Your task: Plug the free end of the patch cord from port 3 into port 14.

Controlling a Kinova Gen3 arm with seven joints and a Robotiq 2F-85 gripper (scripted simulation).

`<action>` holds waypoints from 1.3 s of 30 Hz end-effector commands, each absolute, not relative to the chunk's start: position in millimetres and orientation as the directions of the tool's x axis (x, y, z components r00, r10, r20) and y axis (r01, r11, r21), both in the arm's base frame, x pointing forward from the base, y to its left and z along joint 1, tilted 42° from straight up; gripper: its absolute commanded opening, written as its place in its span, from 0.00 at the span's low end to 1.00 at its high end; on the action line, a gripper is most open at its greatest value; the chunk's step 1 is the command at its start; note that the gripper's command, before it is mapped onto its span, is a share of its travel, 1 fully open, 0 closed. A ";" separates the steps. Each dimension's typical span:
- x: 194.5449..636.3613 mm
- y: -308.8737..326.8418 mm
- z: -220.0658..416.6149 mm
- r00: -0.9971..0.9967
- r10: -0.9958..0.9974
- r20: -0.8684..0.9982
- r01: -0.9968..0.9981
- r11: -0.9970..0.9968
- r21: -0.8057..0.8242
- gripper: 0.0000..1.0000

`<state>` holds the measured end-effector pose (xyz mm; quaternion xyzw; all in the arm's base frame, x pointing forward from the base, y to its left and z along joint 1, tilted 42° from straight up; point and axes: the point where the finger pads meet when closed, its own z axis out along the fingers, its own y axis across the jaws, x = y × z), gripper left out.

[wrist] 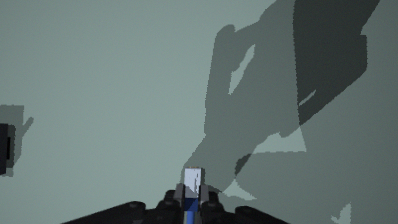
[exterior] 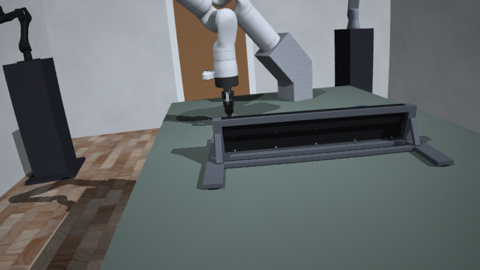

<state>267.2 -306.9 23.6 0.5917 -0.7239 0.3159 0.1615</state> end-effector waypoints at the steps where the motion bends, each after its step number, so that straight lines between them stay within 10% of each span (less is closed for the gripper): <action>1: 267.7 -305.3 25.7 -0.247 -0.755 0.608 -0.958 0.098 -0.268 0.00; 39: 261.0 -273.6 62.3 -0.263 -0.754 0.602 -0.957 0.126 -0.261 0.00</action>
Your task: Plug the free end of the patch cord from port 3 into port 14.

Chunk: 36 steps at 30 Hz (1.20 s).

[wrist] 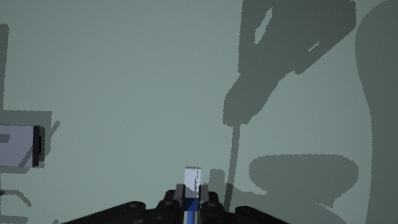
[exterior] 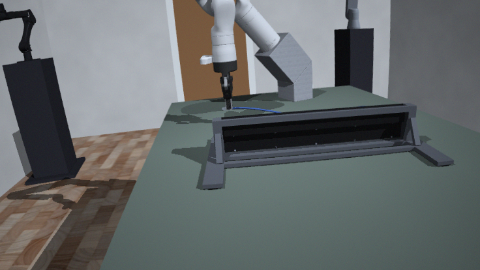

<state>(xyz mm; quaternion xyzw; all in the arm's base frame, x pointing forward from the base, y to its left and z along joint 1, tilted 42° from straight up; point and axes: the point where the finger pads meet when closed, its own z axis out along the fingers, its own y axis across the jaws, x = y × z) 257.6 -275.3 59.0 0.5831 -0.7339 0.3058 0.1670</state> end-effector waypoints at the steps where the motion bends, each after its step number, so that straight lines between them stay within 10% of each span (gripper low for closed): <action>1: 260.9 -273.1 62.8 -0.263 -0.754 0.602 -0.957 0.126 -0.260 0.00; 36: 259.6 -268.5 68.2 -0.248 -0.757 0.605 -0.960 0.110 -0.257 0.00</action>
